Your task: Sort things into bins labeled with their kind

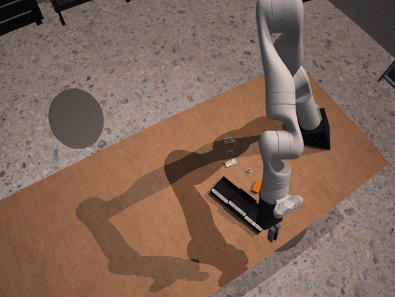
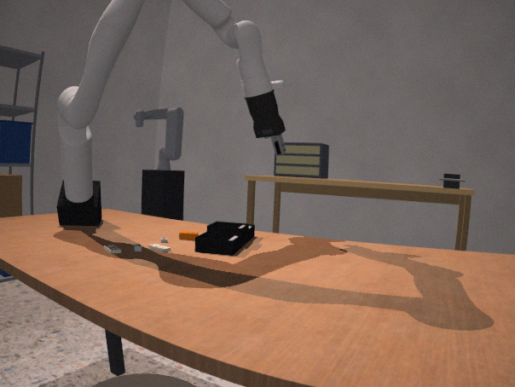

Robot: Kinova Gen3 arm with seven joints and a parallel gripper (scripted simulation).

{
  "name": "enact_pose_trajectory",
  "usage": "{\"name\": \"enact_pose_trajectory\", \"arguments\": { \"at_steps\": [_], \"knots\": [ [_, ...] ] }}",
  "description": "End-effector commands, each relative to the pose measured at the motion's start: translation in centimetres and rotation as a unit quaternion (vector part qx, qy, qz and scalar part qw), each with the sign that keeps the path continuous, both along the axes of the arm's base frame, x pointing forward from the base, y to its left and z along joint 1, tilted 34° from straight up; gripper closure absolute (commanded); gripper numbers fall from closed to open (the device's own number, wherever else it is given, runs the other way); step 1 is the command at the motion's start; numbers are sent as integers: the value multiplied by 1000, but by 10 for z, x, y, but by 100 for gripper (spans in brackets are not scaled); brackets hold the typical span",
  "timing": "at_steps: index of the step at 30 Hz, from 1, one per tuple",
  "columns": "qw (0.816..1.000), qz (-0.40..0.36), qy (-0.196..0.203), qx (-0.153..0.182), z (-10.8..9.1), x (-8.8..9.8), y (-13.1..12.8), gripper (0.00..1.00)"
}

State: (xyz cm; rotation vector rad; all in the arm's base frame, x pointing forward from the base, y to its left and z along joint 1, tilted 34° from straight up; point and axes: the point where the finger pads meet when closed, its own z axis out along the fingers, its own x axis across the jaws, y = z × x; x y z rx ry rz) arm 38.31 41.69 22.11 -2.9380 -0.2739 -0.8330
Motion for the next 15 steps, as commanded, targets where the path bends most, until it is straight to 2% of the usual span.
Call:
{"name": "enact_pose_trajectory", "arguments": {
  "at_steps": [1,4,6,9,12,15],
  "knots": [
    [1000,-5,5,-5,-21,11,-11,69],
    [1000,-5,5,-5,-21,11,-10,69],
    [998,33,13,-43,-21,1,-27,69],
    [993,76,30,-81,-26,-16,-44,69],
    [993,81,29,-86,-28,-19,-50,69],
    [984,121,40,-121,-31,-31,-70,69]
  ]
}}
